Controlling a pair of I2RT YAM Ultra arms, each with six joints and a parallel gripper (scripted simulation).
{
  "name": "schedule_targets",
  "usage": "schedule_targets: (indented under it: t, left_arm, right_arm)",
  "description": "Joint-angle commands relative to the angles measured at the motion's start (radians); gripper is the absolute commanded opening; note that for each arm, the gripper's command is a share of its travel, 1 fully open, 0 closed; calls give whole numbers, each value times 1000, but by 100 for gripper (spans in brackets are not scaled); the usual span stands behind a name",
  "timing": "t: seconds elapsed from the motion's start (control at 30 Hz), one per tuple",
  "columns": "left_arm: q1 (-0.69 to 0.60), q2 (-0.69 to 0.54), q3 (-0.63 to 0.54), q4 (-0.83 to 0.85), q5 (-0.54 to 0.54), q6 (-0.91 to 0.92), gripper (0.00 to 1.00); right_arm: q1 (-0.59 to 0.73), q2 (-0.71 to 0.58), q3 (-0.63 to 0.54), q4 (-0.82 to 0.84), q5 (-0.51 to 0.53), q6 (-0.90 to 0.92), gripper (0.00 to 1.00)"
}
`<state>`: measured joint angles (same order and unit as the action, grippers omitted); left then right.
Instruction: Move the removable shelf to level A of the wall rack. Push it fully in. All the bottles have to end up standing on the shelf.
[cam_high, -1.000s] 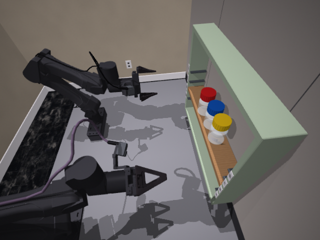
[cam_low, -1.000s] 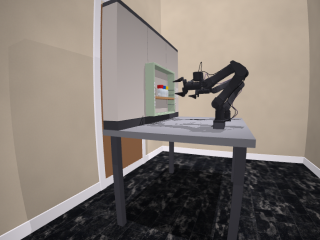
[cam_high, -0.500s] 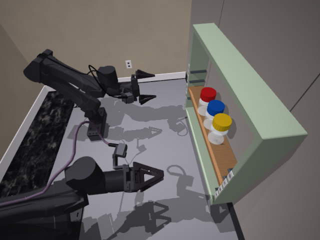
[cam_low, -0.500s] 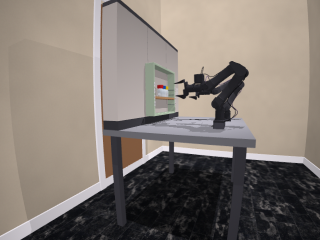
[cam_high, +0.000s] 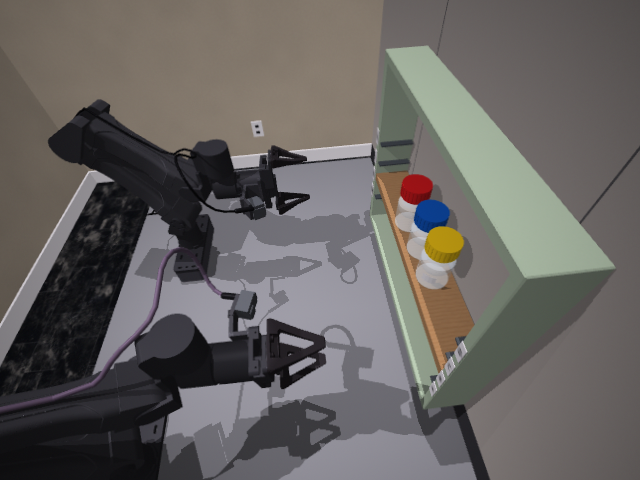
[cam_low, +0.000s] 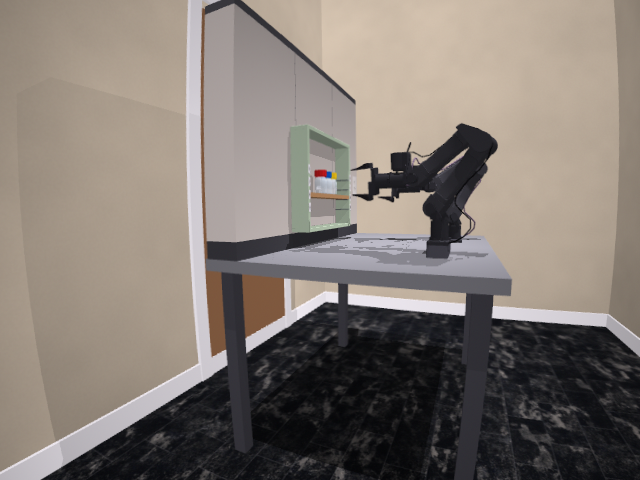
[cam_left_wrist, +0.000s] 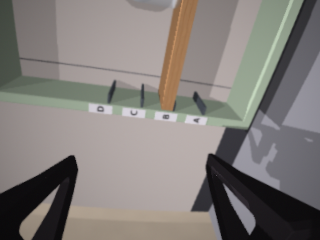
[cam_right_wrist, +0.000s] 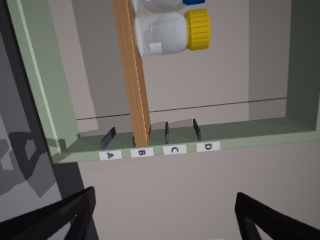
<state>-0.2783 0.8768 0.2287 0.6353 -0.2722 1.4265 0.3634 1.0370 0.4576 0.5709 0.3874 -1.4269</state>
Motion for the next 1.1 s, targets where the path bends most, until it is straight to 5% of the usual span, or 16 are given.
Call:
schedule_targets:
  t: [0.0, 1.07]
  left_arm:
    - [-15, 6, -27, 41, -19, 45, 100]
    - [-45, 41, -82, 136, -49, 144, 100]
  right_arm:
    - [16, 19, -27, 48, 20, -44, 100]
    - [44, 53, -64, 124, 50, -144, 100]
